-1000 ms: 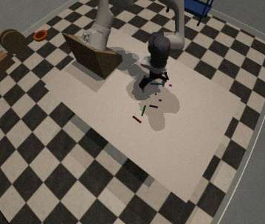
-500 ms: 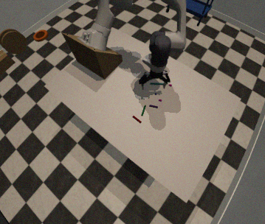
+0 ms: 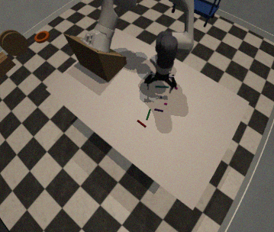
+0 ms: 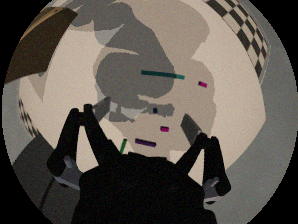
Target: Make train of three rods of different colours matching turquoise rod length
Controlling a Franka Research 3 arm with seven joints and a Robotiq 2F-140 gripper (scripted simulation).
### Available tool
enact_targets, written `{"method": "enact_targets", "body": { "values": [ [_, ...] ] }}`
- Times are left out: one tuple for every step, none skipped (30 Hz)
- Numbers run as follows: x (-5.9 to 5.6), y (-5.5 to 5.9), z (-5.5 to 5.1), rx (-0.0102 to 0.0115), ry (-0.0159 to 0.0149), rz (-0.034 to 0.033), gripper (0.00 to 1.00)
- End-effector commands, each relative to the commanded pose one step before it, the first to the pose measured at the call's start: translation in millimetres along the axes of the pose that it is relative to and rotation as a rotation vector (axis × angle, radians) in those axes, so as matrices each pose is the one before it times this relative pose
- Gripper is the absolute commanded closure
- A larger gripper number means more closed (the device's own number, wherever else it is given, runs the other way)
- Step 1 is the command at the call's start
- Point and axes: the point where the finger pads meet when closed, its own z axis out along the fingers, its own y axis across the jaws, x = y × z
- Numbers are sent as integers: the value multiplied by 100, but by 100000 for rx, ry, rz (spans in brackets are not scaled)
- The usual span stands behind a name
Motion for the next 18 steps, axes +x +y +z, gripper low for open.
{"method": "enact_targets", "body": {
  "values": [
    [376,173,-15,1241,764,16684,0],
    [35,12,-7,-1,-27,1622,0],
    [0,0,0,0,0,0,0],
    [0,0,0,0,0,0,0],
    [94,30,-19,-6,-73,4353,0],
    [35,9,-7,-3,-27,1582,0],
    [36,9,-7,-4,-28,1629,0],
    [35,8,-7,-4,-27,1603,0],
    [35,8,-7,-5,-27,1590,0],
    [35,7,-7,-5,-27,1582,0],
    [35,6,-7,-6,-27,1578,0],
    [35,6,-7,-6,-27,1576,0],
    [35,5,-7,-6,-27,1575,0],
    [35,5,-7,-7,-27,1574,0],
    [35,4,-7,-7,-28,1573,0],
    [35,4,-7,-8,-28,1572,0],
    [35,3,-7,-8,-28,1571,0],
    [35,2,-8,-9,-28,1571,0]
  ]
}}
